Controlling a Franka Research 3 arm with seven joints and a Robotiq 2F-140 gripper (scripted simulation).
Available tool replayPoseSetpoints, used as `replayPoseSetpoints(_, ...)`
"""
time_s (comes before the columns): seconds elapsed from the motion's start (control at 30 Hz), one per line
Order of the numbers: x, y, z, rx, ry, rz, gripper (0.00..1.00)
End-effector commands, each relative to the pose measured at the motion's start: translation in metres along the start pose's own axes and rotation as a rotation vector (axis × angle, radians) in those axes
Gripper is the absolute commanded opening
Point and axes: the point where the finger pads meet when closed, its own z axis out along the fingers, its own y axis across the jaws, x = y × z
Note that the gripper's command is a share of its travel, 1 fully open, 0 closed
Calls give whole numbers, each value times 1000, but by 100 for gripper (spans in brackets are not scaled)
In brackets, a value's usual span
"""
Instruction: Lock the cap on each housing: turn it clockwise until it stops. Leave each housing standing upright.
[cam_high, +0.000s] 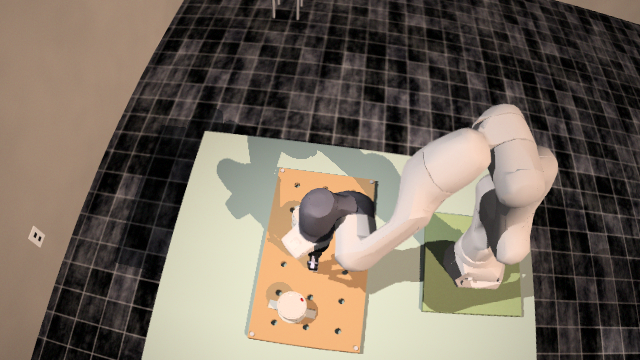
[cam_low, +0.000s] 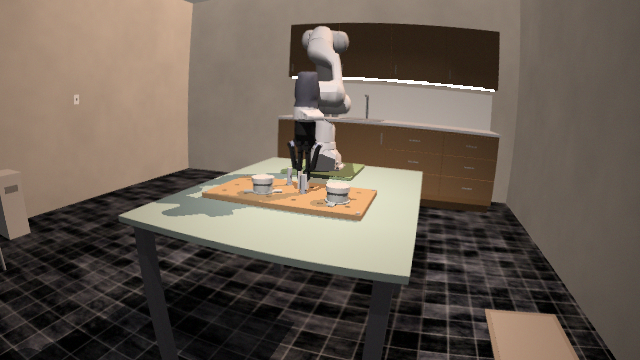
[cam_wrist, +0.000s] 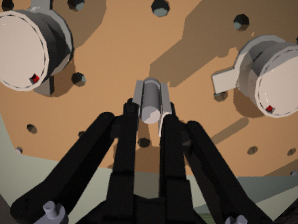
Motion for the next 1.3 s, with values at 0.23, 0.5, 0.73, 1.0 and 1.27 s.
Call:
replayPoseSetpoints(0.23,1,-2,1,3,5,-4,36)
replayPoseSetpoints(0.5,1,-2,1,3,5,-4,36)
replayPoseSetpoints(0.73,1,-2,1,3,5,-4,36)
replayPoseSetpoints(1.0,1,-2,1,3,5,-4,36)
replayPoseSetpoints(1.27,1,-2,1,3,5,-4,36)
